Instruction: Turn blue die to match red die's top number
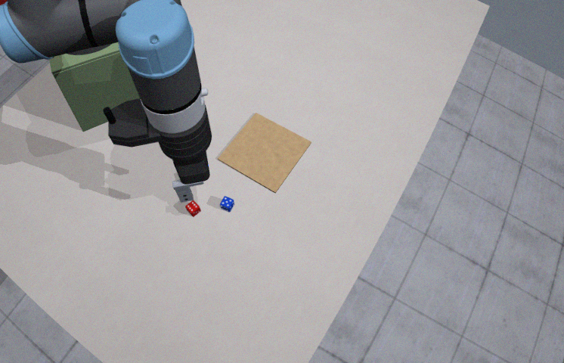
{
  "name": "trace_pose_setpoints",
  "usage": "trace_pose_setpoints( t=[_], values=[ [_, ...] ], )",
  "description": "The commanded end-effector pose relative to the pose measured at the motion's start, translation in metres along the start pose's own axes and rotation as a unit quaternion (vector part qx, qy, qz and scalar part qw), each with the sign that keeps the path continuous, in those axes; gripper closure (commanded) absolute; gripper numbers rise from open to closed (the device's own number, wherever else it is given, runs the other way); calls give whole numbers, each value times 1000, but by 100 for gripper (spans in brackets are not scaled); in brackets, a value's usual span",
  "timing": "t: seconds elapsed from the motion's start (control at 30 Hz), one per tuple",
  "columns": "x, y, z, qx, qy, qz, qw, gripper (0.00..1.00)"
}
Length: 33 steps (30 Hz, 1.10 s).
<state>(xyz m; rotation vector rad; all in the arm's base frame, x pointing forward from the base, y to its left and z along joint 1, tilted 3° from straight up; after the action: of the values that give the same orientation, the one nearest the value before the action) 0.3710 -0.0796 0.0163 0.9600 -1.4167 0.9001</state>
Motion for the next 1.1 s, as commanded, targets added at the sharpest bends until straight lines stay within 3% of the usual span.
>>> trace_pose_setpoints(
  t=[0.0, 0.17, 0.53, 1.07],
  values=[
    [-20, -1, 0, 0, 0, 1, 1000, 0],
    [-39, -1, 0, 0, 0, 1, 1000, 0],
    [-62, -1, 1, 0, 0, 1, 1000, 0],
    [-67, -1, 1, 0, 0, 1, 1000, 0]
  ],
)
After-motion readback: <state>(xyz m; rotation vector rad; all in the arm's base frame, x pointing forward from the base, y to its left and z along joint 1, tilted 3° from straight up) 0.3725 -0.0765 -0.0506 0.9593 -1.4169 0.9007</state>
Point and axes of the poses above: the point where the finger pads meet when closed, its own x axis back along the fingers, its own y axis across the jaws, z = x × y, the point moved 8 cm from there along x, back along the fingers, and after that the axes turned 14 degrees about x, right-handed, at the moved point
